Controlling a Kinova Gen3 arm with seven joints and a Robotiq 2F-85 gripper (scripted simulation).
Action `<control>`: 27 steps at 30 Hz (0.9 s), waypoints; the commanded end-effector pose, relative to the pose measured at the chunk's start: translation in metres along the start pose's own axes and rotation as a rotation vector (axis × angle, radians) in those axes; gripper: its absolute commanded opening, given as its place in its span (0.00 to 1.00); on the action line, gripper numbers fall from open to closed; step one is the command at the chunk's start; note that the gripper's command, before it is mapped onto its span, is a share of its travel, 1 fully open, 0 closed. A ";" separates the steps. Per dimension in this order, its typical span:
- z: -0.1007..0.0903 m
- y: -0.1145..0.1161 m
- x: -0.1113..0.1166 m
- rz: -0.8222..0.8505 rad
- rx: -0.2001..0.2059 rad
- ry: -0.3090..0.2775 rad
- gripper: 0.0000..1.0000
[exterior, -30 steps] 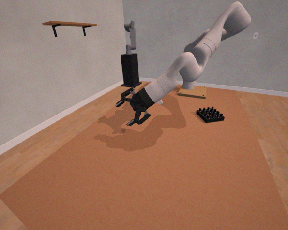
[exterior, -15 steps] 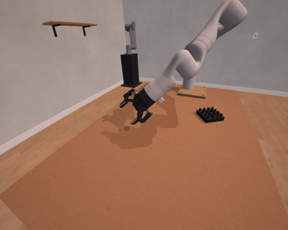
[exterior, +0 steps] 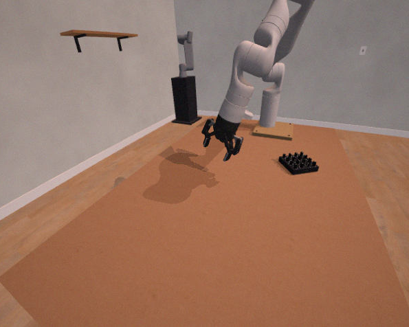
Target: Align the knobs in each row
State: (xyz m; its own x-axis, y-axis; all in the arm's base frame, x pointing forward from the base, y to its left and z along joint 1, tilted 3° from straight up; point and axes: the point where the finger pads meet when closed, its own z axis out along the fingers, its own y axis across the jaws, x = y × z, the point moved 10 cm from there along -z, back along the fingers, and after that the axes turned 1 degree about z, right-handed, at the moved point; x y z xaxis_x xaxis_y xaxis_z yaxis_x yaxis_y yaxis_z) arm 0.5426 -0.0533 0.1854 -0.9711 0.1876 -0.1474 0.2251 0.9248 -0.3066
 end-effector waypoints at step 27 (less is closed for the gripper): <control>-0.064 -0.011 0.032 -0.041 -0.171 0.065 1.00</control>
State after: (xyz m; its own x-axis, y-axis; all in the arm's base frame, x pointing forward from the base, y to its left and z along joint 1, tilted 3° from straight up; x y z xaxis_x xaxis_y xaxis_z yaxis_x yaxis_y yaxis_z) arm 0.5059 -0.0364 0.2362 -0.9842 0.1635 -0.0680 0.1724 0.9724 -0.1571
